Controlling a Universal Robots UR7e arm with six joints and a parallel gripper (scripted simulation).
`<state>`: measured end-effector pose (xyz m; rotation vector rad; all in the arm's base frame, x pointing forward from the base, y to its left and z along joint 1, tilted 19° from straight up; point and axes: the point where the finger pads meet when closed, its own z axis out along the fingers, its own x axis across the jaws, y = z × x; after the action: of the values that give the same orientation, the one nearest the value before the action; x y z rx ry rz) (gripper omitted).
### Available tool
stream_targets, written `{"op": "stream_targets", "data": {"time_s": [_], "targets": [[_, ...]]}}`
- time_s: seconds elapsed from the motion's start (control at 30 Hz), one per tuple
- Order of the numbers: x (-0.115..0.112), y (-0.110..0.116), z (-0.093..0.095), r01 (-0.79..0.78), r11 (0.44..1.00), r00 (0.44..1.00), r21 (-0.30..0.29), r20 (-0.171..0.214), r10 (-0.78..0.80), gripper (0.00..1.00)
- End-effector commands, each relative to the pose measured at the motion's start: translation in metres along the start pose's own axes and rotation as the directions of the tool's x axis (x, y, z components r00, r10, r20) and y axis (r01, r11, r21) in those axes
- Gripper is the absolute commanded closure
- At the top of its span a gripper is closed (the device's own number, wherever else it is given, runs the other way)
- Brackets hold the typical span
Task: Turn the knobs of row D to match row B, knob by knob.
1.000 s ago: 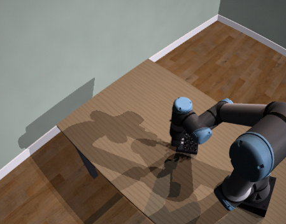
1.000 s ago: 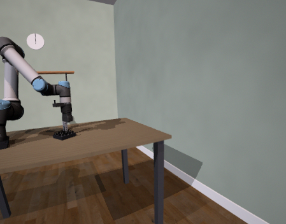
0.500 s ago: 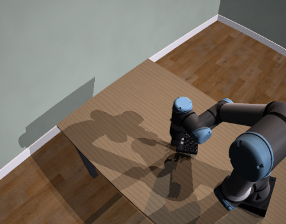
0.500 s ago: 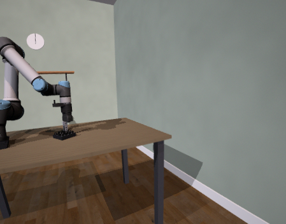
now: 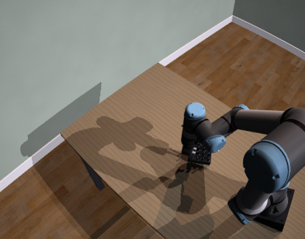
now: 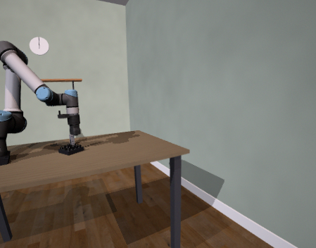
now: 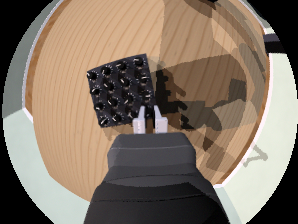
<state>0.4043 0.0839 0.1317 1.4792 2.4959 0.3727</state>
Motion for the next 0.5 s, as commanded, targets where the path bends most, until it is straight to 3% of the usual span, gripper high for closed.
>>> {"op": "stream_targets", "data": {"time_s": [0.0, 0.47], "targets": [[-0.0002, 0.0004, -0.0003, -0.074, 0.997, 0.997, -0.001, 0.002, 0.074, 0.7], [-0.0002, 0.0004, -0.0003, -0.31, 0.951, 0.951, -0.001, 0.001, 0.31, 0.7]]}}
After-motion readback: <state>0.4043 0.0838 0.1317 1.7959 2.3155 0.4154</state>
